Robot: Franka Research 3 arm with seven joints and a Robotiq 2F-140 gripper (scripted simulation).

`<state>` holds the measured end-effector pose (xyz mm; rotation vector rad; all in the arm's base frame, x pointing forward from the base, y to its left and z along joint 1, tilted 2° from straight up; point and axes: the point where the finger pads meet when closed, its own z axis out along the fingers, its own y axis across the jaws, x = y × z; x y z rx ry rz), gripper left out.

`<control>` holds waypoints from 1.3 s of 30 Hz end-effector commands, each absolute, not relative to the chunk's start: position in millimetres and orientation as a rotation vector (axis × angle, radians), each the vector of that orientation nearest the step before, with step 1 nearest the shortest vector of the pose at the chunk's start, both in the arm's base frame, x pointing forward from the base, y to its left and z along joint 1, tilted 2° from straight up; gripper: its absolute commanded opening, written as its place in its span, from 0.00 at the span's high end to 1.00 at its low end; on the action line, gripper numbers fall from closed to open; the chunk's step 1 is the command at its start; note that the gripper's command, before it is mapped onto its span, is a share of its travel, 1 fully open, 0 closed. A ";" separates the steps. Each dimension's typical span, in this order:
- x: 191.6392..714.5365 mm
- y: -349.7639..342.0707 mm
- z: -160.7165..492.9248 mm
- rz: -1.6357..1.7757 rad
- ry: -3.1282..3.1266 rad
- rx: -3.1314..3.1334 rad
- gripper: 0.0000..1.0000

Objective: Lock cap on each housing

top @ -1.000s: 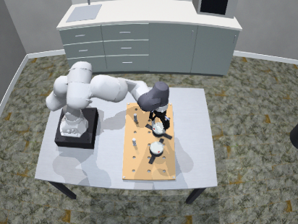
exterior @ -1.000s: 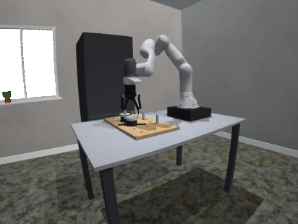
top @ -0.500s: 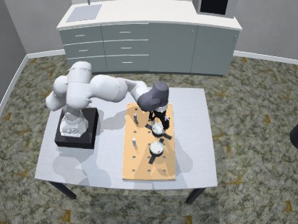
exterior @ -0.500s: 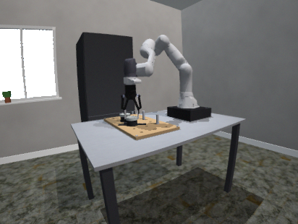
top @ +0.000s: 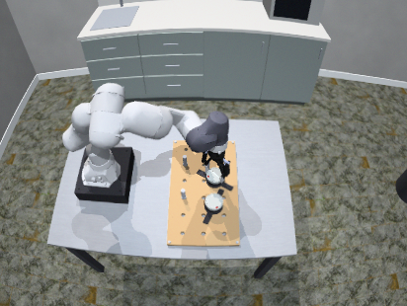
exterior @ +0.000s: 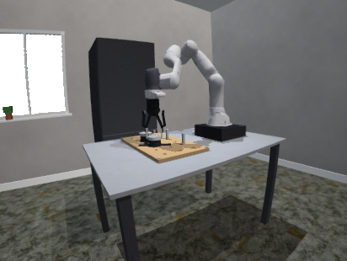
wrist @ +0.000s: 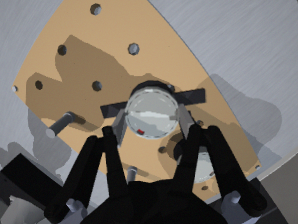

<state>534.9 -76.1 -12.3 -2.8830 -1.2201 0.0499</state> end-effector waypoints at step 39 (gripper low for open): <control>488.2 -68.9 -11.0 0.046 -1.224 -2.881 0.90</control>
